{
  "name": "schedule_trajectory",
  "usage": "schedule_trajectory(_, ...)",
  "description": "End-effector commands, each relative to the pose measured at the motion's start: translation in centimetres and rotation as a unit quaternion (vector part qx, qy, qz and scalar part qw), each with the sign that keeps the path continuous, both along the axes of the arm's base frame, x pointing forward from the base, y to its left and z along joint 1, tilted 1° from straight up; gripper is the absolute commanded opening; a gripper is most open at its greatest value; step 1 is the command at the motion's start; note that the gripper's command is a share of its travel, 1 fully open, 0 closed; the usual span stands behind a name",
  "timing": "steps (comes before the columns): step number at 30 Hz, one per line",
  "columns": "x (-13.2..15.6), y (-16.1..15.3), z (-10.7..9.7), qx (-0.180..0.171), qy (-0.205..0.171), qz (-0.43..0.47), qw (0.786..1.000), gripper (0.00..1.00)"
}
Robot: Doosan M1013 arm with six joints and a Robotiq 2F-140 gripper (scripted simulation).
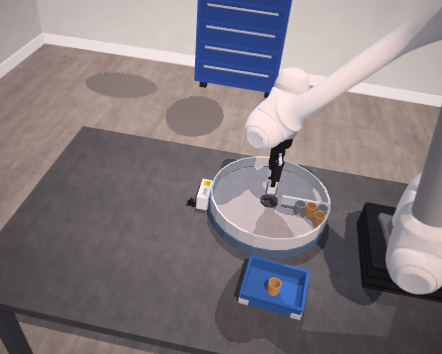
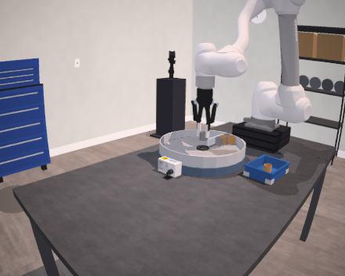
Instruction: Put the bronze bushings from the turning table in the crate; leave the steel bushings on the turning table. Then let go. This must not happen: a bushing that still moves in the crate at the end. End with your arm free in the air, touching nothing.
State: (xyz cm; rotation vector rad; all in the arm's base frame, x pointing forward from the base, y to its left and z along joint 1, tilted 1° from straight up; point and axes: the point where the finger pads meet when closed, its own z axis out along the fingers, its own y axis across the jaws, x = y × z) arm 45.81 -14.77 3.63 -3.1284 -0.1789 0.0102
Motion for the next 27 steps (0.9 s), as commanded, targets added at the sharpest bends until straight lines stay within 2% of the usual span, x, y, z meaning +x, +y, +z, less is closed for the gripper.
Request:
schedule_trajectory(1,-0.1,-0.1,-0.3,0.000,0.000,0.000,1.000,0.00)
schedule_trajectory(27,-0.1,0.0,-3.3,0.000,0.000,0.000,1.000,0.00)
